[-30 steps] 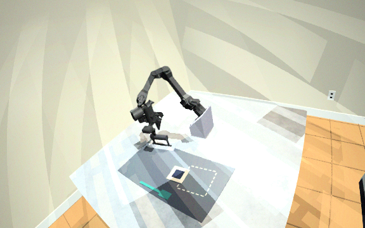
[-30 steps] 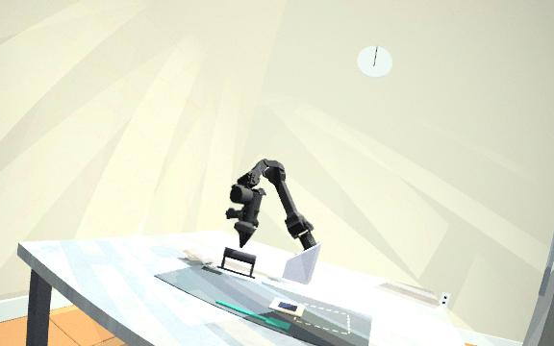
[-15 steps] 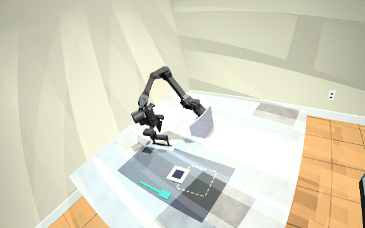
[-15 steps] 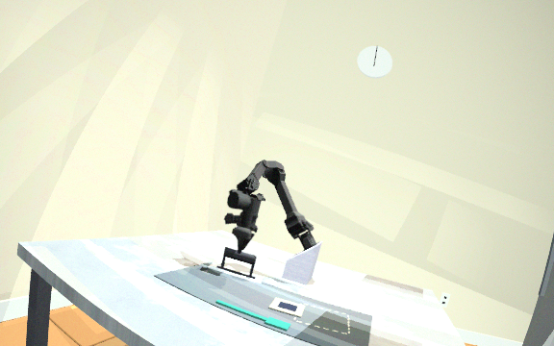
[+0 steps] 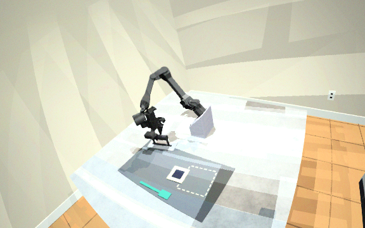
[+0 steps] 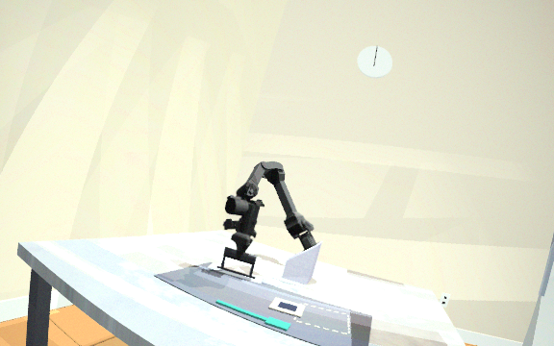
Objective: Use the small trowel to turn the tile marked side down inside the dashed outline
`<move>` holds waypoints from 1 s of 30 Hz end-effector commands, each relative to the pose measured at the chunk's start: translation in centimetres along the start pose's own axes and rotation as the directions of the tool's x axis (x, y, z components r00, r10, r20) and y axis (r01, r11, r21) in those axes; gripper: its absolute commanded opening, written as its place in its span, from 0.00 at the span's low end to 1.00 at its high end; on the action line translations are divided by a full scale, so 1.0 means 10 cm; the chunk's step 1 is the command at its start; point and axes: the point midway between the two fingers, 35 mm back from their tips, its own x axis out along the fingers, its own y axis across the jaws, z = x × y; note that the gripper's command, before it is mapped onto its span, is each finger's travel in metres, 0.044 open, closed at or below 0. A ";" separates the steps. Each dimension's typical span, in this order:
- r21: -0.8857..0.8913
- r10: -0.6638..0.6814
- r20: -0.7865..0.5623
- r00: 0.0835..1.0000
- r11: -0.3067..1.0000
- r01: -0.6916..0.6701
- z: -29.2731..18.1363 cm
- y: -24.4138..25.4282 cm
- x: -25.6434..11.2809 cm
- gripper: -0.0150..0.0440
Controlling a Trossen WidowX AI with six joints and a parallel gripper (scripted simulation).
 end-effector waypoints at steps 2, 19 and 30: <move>-0.005 0.003 -0.004 1.000 1.000 -0.003 -0.01 0.00 0.02 0.53; -0.005 0.003 -0.004 1.000 1.000 -0.003 -0.01 0.00 0.02 0.47; 0.099 0.003 -0.004 1.000 0.995 -0.002 -0.01 0.00 0.02 0.47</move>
